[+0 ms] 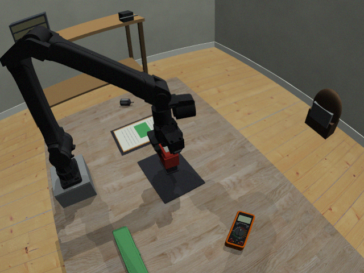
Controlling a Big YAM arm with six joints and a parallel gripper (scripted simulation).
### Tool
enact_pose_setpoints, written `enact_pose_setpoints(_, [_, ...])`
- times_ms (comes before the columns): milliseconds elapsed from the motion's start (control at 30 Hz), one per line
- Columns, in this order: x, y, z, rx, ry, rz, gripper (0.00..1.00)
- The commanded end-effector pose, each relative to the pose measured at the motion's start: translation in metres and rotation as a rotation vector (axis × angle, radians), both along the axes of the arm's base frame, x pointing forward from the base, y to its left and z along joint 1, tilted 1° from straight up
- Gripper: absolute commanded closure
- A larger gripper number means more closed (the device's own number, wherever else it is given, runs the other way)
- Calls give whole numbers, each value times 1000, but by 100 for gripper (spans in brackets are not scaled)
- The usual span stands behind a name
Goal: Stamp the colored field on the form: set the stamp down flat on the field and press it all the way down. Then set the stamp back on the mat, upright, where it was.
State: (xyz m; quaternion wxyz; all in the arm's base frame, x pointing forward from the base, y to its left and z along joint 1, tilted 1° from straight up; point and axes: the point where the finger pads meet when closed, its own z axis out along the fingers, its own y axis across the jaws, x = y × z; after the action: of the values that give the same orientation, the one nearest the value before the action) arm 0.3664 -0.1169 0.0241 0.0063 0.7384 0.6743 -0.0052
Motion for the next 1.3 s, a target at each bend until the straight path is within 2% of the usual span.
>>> enact_pose_setpoints(0, [16,-5,7,-2,-9,3,67])
enact_pose_setpoints(33, [4,-2,-1,6,17,3,67])
enact_pose_setpoints(167, [3,-1,-3,6,17,3,67])
enact_pose_setpoints(233, [6,4,-2,5,13,2,67])
enact_pose_setpoints(300, [21,10,6,-1,-8,4,67])
enact_pose_setpoints(367, [31,31,8,0,-13,10,67])
enact_pose_setpoints(467, [44,85,7,5,-14,24,67])
enact_pose_setpoints(533, [44,85,7,5,-14,24,67])
enact_pose_setpoints(633, [51,155,7,4,-13,42,67])
enact_pose_setpoints(733, [45,224,7,8,-13,60,67])
enact_pose_setpoints(800, [38,259,6,10,-12,68,67])
enact_pose_setpoints(867, [31,282,6,11,-12,74,67])
enact_pose_setpoints(933, [28,292,6,11,-11,77,67])
enact_pose_setpoints(967, [31,284,6,11,-12,55,67])
enact_pose_setpoints(1133, [28,283,4,9,-4,55,67])
enact_pose_setpoints(1267, [24,293,4,12,-2,77,67])
